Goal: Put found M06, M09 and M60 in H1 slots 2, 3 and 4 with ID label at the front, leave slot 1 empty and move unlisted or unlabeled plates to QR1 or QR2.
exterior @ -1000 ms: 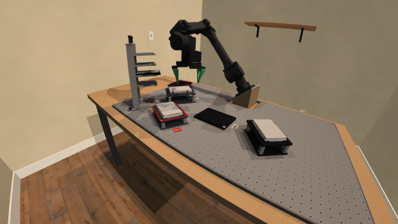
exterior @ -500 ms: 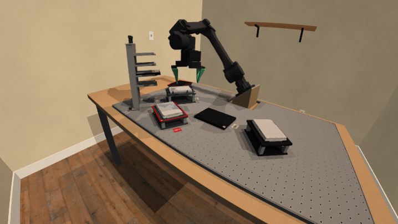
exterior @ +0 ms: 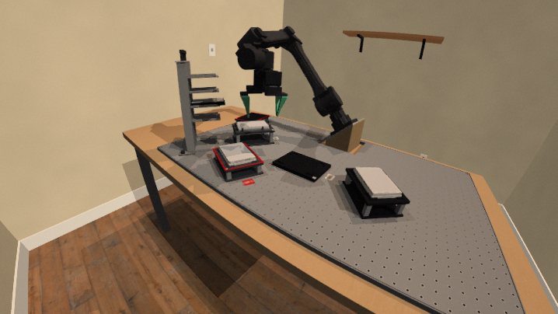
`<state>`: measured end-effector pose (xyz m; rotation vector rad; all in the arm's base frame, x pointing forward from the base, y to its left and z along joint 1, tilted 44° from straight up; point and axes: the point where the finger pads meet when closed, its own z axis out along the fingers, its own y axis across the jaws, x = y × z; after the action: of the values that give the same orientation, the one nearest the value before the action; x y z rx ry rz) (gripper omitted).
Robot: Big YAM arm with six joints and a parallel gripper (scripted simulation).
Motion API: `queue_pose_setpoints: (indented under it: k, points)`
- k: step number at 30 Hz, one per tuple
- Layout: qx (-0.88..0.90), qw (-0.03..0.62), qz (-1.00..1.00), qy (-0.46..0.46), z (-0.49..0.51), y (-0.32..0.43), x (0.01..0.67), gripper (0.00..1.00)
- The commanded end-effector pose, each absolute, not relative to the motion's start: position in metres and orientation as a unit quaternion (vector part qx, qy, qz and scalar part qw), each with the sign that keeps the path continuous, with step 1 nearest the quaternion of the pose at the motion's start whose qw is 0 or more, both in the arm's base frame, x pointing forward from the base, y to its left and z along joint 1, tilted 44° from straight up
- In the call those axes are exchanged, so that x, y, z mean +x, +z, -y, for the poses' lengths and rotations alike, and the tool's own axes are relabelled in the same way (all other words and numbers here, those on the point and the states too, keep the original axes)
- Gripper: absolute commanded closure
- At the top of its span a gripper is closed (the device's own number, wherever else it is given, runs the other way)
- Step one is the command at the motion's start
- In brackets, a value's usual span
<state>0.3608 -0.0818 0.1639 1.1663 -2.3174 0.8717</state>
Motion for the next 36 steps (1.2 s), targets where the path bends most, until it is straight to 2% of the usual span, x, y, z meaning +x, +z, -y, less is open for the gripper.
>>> queue_pose_setpoints:
  k: [1,36]
  points:
    - [0.412,0.194,0.833,0.314,0.087,0.17,0.365,0.0]
    - [0.416,0.202,0.83,0.311,0.112,0.135,0.36,0.0]
